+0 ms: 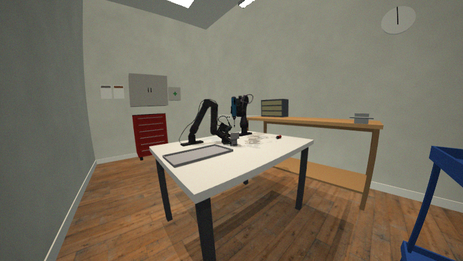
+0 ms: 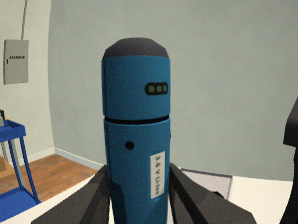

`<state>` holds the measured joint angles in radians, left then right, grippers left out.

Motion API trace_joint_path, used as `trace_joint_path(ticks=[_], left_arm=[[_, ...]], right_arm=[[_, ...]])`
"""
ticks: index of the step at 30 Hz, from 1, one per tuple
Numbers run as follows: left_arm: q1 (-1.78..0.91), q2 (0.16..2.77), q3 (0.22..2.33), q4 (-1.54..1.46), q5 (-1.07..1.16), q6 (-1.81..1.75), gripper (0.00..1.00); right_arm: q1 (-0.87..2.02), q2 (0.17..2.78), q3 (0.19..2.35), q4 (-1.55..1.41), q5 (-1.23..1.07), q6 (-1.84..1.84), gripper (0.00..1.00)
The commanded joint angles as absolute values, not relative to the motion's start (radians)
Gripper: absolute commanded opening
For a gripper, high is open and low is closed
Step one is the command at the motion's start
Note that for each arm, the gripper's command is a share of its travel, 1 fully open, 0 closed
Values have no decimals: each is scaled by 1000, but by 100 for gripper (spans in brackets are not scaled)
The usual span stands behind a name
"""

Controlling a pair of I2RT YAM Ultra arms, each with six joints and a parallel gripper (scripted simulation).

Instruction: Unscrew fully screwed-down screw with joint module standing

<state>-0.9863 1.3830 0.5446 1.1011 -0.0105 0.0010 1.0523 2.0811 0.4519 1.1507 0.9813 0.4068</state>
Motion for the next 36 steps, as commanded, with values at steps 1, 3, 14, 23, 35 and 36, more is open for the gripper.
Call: trace_joint_path(ticks=[1,3,14,23,35,36], left_arm=[[-989,1343,600,1171,-18,6,42],[-989,1344,601,1172,-19,6,42],[-988,1345,609,1165,-18,6,42],[-946,1349,608,1062,-24,-40,42],[-909,1354,607,967,-1,-88,42],[-892,1353,608,956,-11,-94,42]], right_arm=[[1051,2075,455,1164,983,407,59],[1051,2075,455,1164,983,407,59],[1051,2075,455,1164,983,407,59],[1051,2075,455,1164,983,407,59],[1051,2075,455,1164,983,407,59],[1051,2075,455,1164,983,407,59]])
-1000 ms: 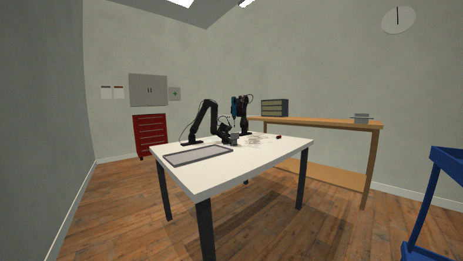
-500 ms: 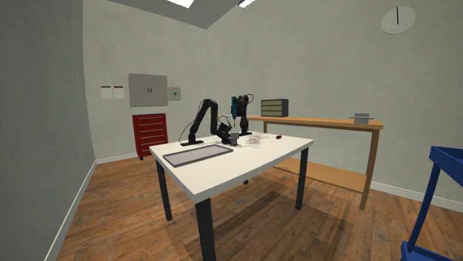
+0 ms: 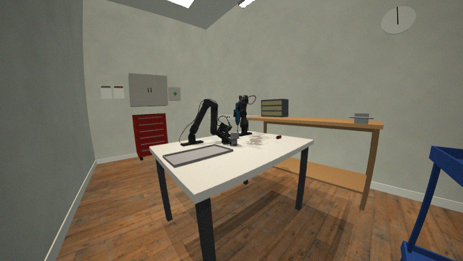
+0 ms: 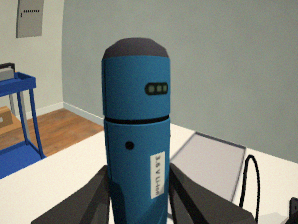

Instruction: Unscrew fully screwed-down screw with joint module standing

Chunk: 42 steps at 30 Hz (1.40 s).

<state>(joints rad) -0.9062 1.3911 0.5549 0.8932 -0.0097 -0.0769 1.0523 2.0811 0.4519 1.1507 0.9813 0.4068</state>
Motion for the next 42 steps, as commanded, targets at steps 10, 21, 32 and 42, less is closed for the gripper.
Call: trace_joint_path(ticks=[10,21,32,42], left_arm=[[-827,1372,639,827,-8,-162,42],[-788,1375,657,760,-13,-204,42],[-755,1380,682,670,-4,-252,42],[-684,1393,708,552,-10,-314,42]], right_arm=[[1051,2075,455,1164,983,407,59],[1051,2075,455,1164,983,407,59],[1051,2075,455,1164,983,407,59],[1051,2075,455,1164,983,407,59]])
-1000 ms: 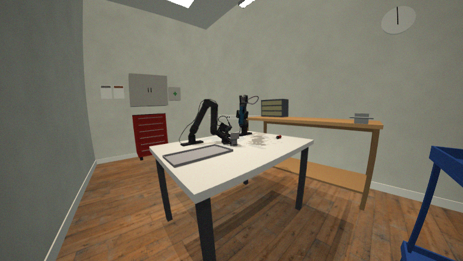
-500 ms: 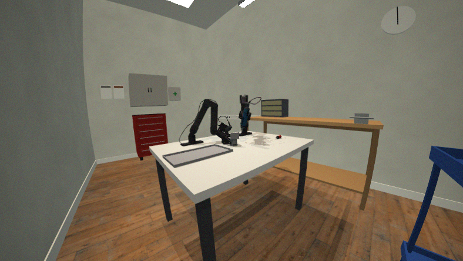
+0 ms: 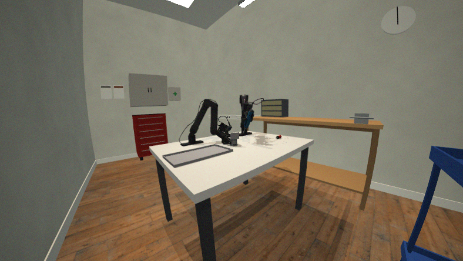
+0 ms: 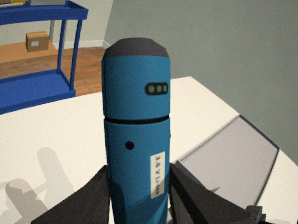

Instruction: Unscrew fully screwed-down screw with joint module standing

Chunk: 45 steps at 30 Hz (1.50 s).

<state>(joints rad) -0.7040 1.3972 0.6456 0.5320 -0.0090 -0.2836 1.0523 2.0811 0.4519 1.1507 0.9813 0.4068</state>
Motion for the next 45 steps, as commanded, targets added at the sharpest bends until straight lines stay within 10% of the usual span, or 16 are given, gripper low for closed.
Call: trace_joint_path(ticks=[1,45], left_arm=[[-677,1392,712,537,-9,-320,42],[-490,1374,800,194,-10,-519,42]], right_arm=[[1051,2075,455,1164,983,407,59],[1051,2075,455,1164,983,407,59]])
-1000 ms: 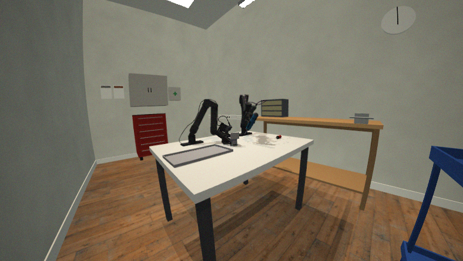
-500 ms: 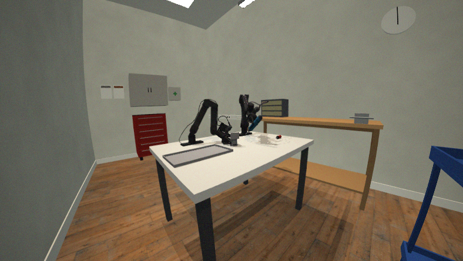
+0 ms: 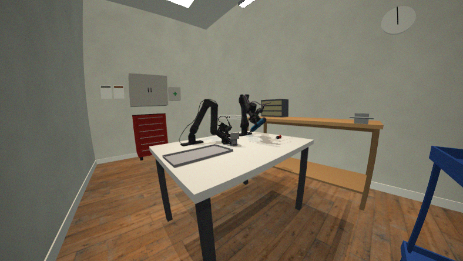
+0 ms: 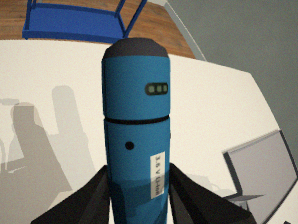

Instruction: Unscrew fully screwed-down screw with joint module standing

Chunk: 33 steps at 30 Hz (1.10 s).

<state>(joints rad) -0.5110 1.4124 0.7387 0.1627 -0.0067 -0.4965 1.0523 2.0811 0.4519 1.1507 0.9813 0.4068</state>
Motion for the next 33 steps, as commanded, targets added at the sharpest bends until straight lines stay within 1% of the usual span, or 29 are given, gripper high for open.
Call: trace_joint_path(ticks=[1,9,14,26,33], left_arm=[[-484,1376,803,174,-11,-526,42],[-430,1412,832,64,-4,-579,42],[-444,1383,831,81,-2,-580,42],[-352,1422,869,-86,-3,-661,42],[-340,1386,873,-89,-7,-676,42]], right_arm=[[1051,2075,455,1164,983,407,59],[1051,2075,455,1164,983,407,59],[1051,2075,455,1164,983,407,59],[1051,2075,455,1164,983,407,59],[1051,2075,455,1164,983,407,59]])
